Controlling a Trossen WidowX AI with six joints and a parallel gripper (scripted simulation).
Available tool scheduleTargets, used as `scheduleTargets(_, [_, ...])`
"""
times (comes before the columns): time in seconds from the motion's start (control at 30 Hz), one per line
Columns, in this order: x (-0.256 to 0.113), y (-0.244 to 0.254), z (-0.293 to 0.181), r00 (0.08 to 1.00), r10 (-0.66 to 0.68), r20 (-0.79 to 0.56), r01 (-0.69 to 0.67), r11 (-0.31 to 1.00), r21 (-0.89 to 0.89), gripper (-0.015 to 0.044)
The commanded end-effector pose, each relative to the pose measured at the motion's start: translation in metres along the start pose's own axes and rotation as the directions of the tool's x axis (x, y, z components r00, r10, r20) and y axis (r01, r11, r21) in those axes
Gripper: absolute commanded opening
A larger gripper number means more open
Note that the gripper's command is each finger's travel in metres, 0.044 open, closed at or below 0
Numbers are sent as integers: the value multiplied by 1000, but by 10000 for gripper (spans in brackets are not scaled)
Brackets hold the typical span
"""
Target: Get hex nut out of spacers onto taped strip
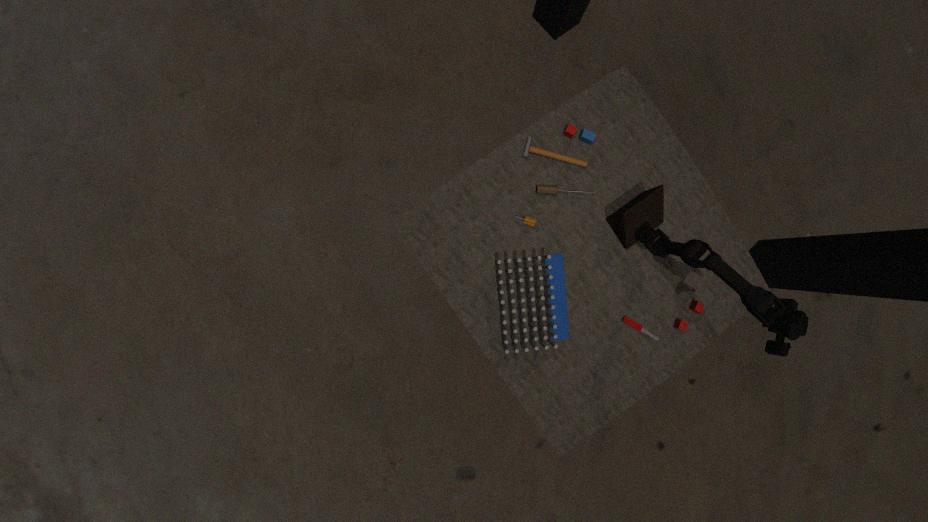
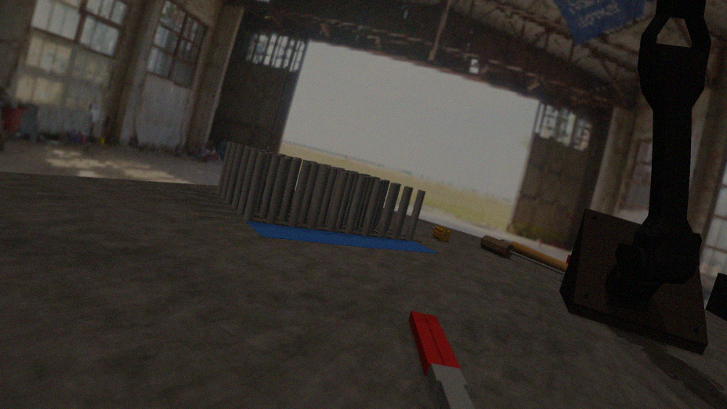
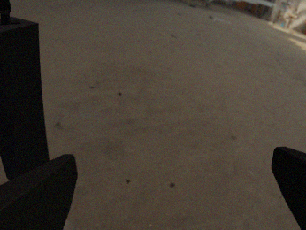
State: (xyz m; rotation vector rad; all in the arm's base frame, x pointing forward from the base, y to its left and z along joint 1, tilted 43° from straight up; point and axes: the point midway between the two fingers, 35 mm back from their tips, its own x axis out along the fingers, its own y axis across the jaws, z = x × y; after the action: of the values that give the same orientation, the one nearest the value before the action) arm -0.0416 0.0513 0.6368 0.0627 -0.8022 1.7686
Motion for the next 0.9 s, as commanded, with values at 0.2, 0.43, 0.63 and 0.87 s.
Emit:
scheduleTargets(0.2, [47,-11,-56,979,-115,-169,116,993,-6,440])
scheduleTargets(0.43, [77,-50,-141,887,-284,-364,294,955,-28,440])
scheduleTargets(0.63, [68,-97,-218,750,-428,-504,461,885,-66,440])
scheduleTargets(0.87, [23,-151,-298,564,-550,-617,627,771,-115,440])
